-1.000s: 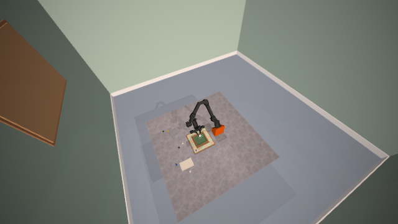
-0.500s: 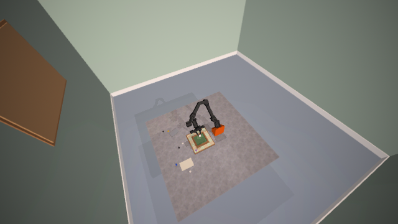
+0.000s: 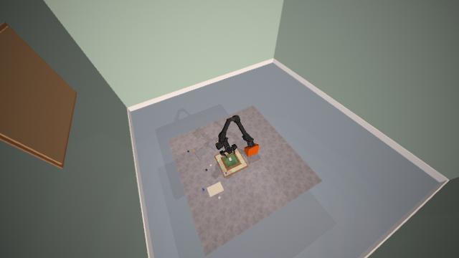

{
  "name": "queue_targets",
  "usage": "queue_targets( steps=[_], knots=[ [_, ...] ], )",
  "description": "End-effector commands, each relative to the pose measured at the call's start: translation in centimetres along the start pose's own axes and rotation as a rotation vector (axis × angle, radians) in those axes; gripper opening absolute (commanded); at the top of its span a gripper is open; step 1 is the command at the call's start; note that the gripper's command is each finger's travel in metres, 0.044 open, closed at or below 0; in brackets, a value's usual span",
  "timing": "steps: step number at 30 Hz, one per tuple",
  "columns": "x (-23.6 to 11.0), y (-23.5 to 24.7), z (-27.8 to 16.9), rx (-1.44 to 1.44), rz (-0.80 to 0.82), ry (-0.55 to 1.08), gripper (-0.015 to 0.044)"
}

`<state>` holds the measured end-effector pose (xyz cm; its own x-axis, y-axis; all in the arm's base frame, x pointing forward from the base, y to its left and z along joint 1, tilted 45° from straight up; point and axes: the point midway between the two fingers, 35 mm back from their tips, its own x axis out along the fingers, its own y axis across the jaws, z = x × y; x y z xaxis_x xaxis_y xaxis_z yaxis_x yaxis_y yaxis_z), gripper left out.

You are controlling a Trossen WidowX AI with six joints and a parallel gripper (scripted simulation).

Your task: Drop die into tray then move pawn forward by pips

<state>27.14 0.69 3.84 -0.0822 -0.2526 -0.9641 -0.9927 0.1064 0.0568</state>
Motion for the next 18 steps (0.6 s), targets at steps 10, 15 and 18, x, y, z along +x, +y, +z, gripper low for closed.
queue_targets(
  steps=[10, 15, 18],
  knots=[
    [2.4, -0.5, 0.7, 0.036, -0.056, 0.423, 0.0387],
    [3.5, -4.1, 2.8, 0.486, -0.172, 0.411, 0.0256],
    [4.4, -6.2, 4.1, 0.764, -0.245, 0.394, 0.0200]
  ],
)
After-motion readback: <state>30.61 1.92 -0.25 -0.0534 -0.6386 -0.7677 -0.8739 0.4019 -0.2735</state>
